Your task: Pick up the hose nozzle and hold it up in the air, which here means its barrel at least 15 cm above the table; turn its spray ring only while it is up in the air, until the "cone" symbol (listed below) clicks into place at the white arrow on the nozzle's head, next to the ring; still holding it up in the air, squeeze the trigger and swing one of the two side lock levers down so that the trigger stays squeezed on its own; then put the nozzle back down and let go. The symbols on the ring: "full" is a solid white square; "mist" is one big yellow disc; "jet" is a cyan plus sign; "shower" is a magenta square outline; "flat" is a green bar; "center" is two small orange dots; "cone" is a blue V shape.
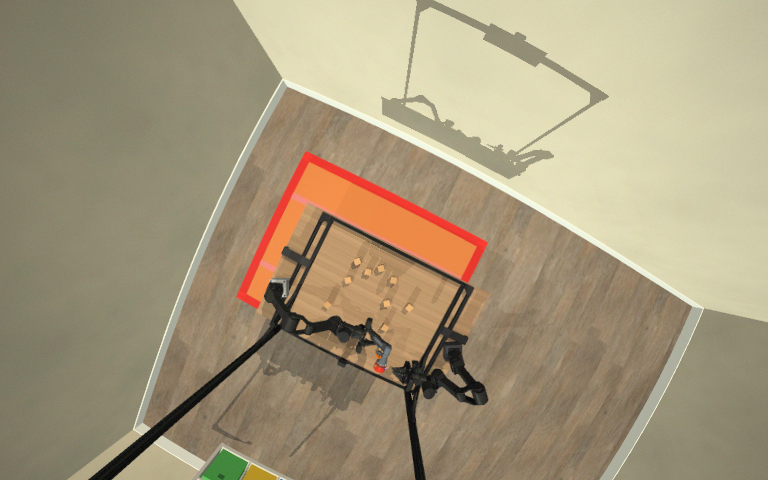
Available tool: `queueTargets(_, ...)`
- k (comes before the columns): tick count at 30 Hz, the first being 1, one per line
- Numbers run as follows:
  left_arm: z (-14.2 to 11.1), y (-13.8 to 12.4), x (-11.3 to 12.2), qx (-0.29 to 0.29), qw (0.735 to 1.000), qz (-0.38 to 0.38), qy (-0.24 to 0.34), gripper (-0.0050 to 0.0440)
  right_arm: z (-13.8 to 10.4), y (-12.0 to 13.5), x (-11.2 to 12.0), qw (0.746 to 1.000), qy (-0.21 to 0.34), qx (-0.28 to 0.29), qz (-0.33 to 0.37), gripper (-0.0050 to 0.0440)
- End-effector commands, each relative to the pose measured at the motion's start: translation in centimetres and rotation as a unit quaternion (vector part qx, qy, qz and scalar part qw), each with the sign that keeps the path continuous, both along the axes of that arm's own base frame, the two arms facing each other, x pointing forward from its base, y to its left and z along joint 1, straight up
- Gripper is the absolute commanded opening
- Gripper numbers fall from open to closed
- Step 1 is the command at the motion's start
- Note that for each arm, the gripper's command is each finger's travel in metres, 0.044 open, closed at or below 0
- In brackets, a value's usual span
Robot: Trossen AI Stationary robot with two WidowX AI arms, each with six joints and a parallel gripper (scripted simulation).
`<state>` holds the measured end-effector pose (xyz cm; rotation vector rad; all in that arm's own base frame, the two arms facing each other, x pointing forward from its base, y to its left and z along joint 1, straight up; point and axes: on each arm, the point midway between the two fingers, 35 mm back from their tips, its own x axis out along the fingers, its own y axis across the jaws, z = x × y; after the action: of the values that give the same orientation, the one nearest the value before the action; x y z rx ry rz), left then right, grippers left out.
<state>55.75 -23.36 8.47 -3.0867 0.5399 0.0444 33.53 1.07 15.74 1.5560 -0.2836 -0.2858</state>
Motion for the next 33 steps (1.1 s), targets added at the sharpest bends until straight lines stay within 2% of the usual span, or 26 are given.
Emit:
queueTargets(1, 0.6, 0.0, 0.1, -0.004, 1.000, 0.001, -0.009, 0.0000, 0.0, 0.0, 0.0, 1.000, 0.000, 0.000, 0.000, 0.0216)
queueTargets(2, 0.6, 0.0, 0.1, -0.004, 1.000, 0.001, -0.009, 0.0000, 0.0, 0.0, 0.0, 1.000, 0.000, 0.000, 0.000, 0.0216)
queueTargets(3, 0.6, 0.0, 0.1, -0.004, 1.000, 0.001, -0.009, 0.0000, 0.0, 0.0, 0.0, 1.000, 0.000, 0.000, 0.000, 0.0240)
queueTargets(5, 0.6, 0.0, 0.1, -0.004, 1.000, 0.001, -0.009, 0.0000, 0.0, 0.0, -0.1, 1.000, 0.007, -0.018, 0.000, 0.0192)
queueTargets(8, 0.6, 0.0, 0.1, -0.004, 1.000, 0.001, -0.009, 0.0000, -0.2, -0.1, -0.3, 0.995, 0.037, -0.097, 0.000, 0.0120)
queueTargets(13, 0.6, 0.0, 0.1, -0.004, 1.000, 0.001, -0.009, 0.0000, -0.5, -0.3, -0.6, 0.972, 0.084, -0.221, 0.000, 0.0000)
queueTargets(17, 0.6, 0.0, 0.1, -0.004, 1.000, 0.001, -0.009, 0.0000, -0.7, -0.4, -0.9, 0.946, 0.115, -0.304, 0.000, 0.0000)
queueTargets(19, 0.6, 0.0, 0.1, -0.004, 1.000, 0.001, -0.009, 0.0000, -0.7, -0.4, -0.9, 0.946, 0.115, -0.304, 0.000, 0.0000)
queueTargets(23, 0.6, 0.0, 0.1, -0.004, 1.000, 0.001, -0.009, 0.0000, -0.9, -0.5, -1.2, 0.902, 0.153, -0.405, 0.000, 0.0000)
queueTargets(28, 0.6, 0.0, 0.1, -0.004, 1.000, 0.001, -0.009, 0.0000, -1.1, -0.6, -1.5, 0.845, 0.190, -0.500, 0.001, 0.0000)
queueTargets(33, 0.6, 0.0, 0.1, -0.004, 1.000, 0.001, -0.009, 0.0000, -1.3, -0.7, -1.8, 0.776, 0.224, -0.589, 0.001, 0.0000)
